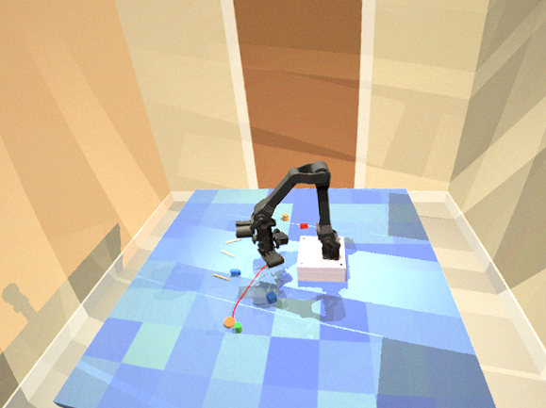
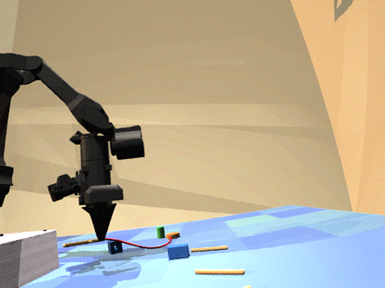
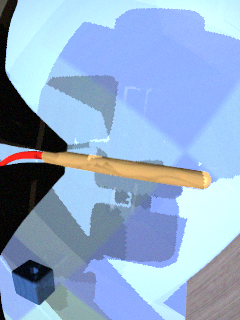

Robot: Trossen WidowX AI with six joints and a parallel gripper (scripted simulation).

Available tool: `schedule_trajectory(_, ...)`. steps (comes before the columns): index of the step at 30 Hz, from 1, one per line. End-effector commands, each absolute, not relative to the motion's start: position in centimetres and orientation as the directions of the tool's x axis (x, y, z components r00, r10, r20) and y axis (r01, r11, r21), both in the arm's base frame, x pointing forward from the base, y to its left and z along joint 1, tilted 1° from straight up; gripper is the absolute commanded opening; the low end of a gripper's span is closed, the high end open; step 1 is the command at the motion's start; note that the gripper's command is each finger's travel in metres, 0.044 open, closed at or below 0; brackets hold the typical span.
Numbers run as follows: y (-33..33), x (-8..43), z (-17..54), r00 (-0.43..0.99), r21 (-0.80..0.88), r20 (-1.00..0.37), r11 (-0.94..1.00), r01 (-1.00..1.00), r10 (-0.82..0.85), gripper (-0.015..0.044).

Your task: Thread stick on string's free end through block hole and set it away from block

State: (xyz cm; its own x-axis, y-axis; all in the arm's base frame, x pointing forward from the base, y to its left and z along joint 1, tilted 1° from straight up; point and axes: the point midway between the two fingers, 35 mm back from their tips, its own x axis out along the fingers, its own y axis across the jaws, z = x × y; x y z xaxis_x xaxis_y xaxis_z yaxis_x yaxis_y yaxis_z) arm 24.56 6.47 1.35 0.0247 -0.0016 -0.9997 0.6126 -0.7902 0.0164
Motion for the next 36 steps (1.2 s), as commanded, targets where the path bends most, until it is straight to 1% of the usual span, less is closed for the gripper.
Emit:
schedule_trajectory(1,6.5,24.7,2.0,0.034,0.02,-0.999,-0.791,0.611,0.001,0.0)
schedule_trajectory(36,9.0,26.0,4.9,-0.076,0.001,-0.995,-0.792,0.611,-0.06,0.0)
